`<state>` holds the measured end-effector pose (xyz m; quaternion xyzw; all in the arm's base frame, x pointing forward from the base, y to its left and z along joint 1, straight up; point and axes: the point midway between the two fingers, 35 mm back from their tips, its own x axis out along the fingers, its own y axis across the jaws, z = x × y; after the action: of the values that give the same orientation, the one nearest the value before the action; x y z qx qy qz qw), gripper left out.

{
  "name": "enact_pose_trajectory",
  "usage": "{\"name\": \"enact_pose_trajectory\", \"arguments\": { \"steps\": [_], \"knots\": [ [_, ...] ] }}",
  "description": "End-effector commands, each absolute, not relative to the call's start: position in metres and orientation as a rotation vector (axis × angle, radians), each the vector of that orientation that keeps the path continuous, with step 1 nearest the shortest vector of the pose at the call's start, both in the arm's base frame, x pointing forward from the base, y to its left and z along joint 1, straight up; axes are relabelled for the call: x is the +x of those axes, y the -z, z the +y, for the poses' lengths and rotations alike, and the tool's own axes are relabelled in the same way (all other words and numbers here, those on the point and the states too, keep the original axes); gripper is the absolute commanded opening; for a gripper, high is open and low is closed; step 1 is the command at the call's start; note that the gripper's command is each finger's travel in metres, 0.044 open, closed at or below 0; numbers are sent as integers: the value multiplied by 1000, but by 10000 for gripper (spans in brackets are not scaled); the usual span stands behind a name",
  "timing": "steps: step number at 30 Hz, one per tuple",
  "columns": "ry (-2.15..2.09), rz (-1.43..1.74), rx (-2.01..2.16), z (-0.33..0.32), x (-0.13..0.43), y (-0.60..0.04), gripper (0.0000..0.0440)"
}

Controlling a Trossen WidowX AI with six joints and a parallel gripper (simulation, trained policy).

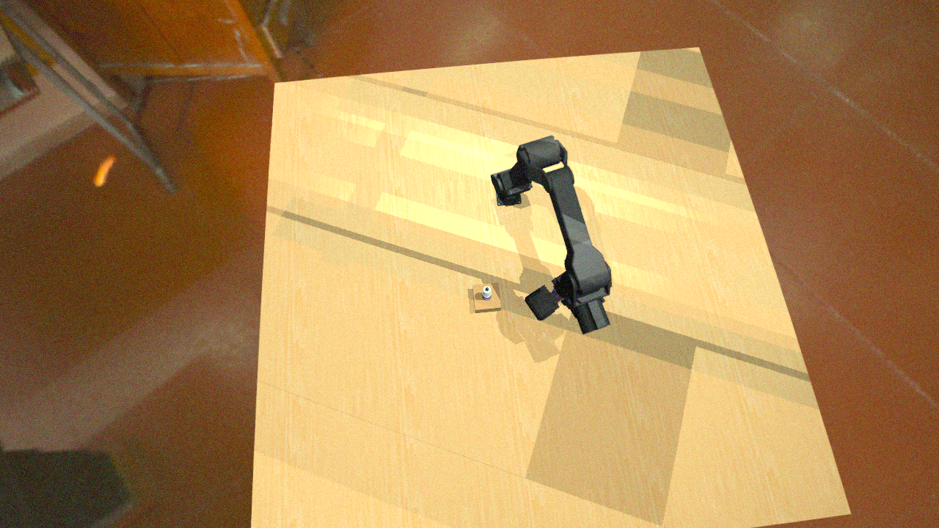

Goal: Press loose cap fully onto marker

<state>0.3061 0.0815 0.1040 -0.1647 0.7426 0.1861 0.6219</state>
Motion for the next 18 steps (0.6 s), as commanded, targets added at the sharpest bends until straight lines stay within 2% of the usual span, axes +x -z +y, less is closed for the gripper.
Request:
{"name": "enact_pose_trajectory", "arguments": {
  "steps": [1,18],
  "knots": [
    [-450,1720,-411,83,301,-95,275],
    [-529,1728,-498,86,292,-60,224]
  ]
}}
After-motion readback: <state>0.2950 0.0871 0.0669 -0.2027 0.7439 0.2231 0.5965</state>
